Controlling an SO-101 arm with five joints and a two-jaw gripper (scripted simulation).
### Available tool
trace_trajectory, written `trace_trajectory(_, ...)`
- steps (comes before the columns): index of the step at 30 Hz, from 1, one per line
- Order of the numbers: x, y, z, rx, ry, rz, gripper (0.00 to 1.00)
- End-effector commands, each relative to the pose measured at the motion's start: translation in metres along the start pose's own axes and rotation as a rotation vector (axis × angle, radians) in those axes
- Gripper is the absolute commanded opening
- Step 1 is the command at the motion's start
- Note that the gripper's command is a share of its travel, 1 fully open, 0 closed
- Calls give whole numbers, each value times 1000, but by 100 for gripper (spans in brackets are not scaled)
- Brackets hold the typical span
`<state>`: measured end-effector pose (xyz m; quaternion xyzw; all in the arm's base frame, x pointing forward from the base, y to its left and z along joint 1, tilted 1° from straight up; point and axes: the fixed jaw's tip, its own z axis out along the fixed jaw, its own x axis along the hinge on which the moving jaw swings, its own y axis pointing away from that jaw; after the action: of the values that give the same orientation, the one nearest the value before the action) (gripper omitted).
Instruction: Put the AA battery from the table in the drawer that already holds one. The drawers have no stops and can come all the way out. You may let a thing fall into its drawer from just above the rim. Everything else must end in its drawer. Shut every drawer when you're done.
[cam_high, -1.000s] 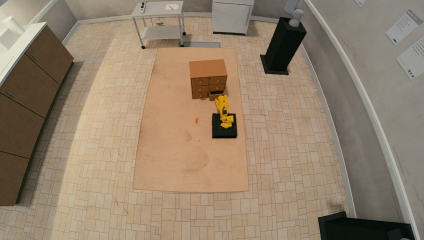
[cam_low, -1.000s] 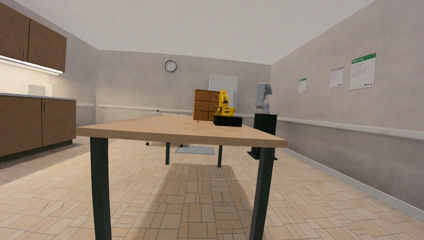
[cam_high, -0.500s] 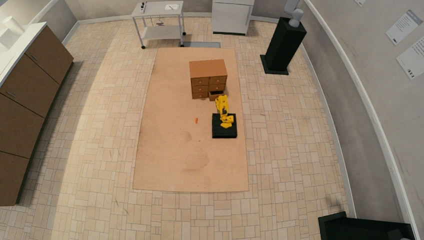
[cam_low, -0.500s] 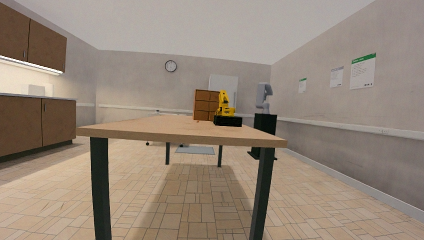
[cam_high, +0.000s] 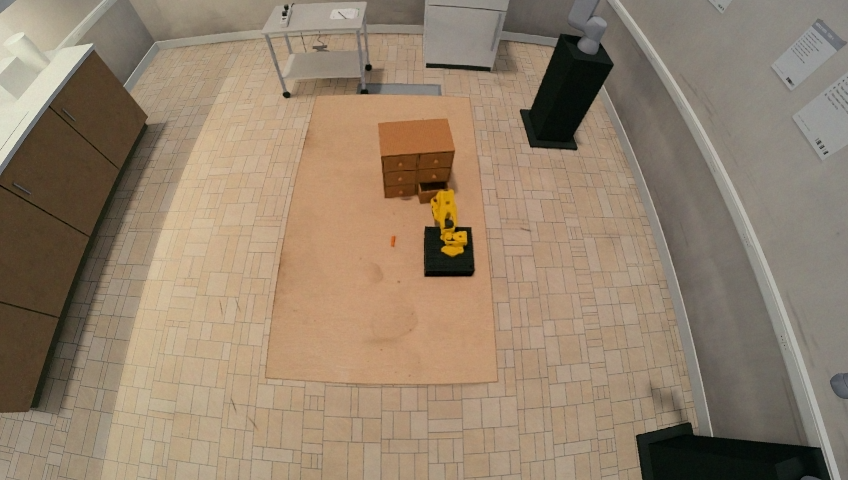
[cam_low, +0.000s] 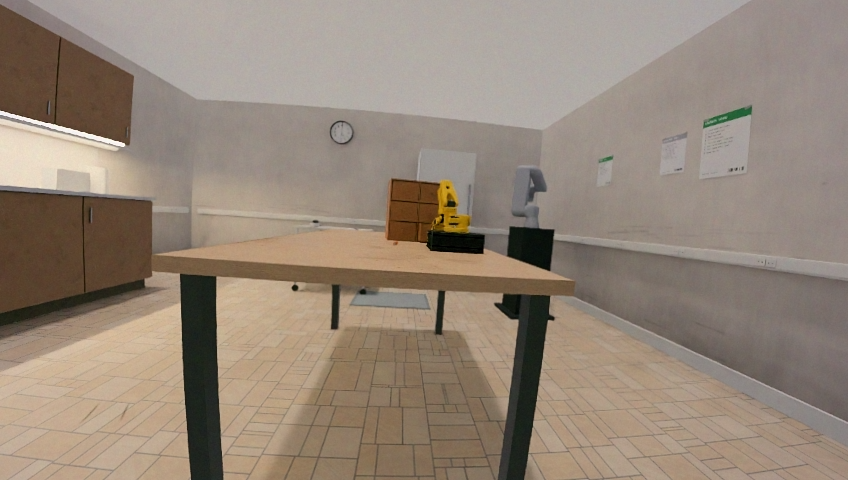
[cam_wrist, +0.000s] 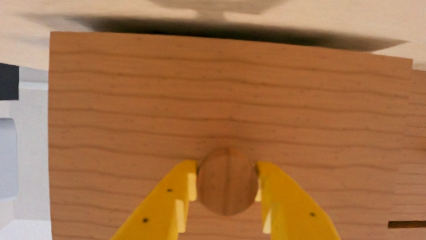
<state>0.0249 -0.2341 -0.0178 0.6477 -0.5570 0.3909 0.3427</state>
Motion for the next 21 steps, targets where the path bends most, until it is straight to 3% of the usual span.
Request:
trace_trajectory(1,0,-1,-2,3,5,8,0)
trace_trajectory(21,-3,-1,-6,4,5,8,0)
